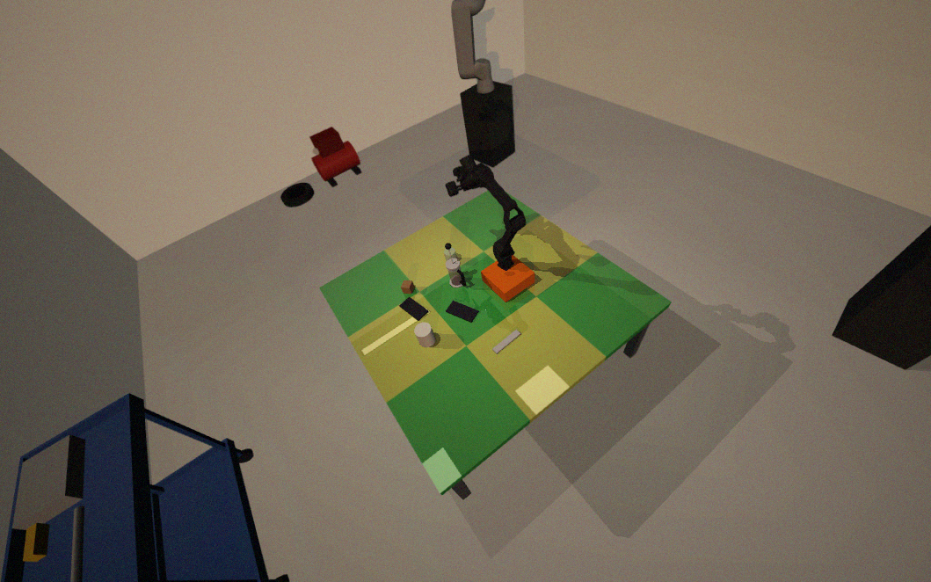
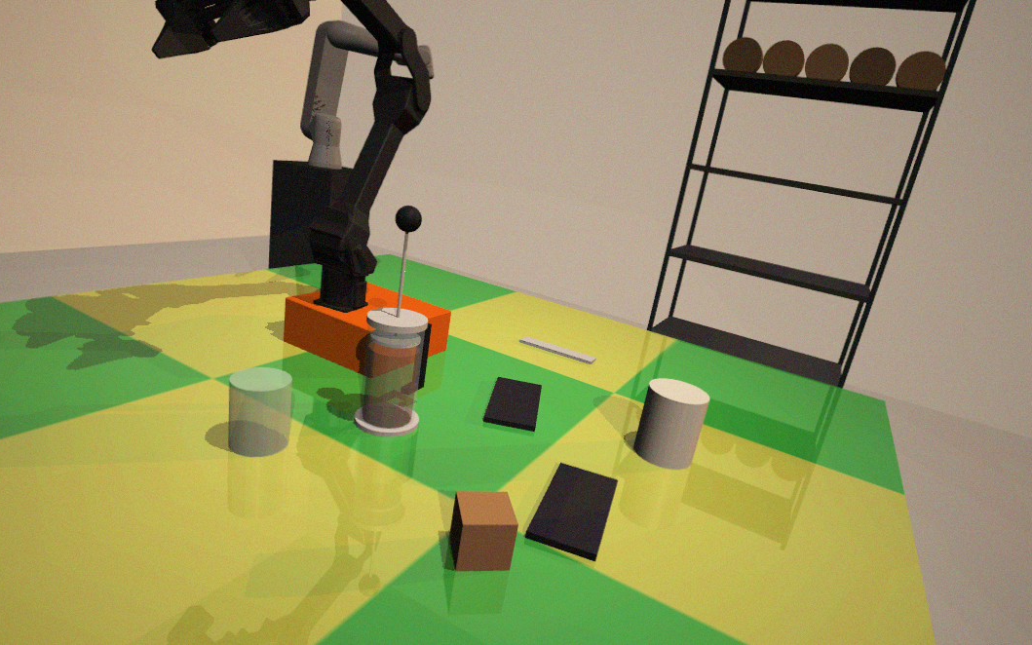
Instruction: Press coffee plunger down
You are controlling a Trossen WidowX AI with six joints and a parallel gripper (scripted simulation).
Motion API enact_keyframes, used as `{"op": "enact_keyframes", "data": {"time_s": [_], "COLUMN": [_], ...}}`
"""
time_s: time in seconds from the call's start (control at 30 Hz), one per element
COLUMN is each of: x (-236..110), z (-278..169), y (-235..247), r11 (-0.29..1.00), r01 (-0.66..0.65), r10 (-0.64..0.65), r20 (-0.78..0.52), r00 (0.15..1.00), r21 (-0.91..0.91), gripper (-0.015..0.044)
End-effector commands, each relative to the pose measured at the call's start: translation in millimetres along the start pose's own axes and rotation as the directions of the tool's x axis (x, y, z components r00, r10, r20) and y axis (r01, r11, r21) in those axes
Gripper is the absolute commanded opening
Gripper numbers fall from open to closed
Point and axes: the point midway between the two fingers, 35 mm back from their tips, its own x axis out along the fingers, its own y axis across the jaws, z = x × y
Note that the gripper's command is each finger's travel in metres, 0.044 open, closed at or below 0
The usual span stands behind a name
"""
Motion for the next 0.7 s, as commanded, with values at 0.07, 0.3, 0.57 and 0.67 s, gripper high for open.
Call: {"op": "enact_keyframes", "data": {"time_s": [0.07,0.3,0.57,0.67], "x": [-12,-32,-54,-52], "z": [-55,-115,-173,-177], "y": [63,104,127,126], "r11": [0.944,0.787,0.563,0.559], "r01": [-0.204,-0.401,-0.554,-0.556], "r10": [0.202,0.401,0.569,0.571], "r20": [-0.035,-0.105,-0.199,-0.201], "r00": [0.979,0.91,0.798,0.796], "r21": [-0.259,-0.469,-0.613,-0.615], "gripper": [0.044,0.044,0.044,0.044]}}
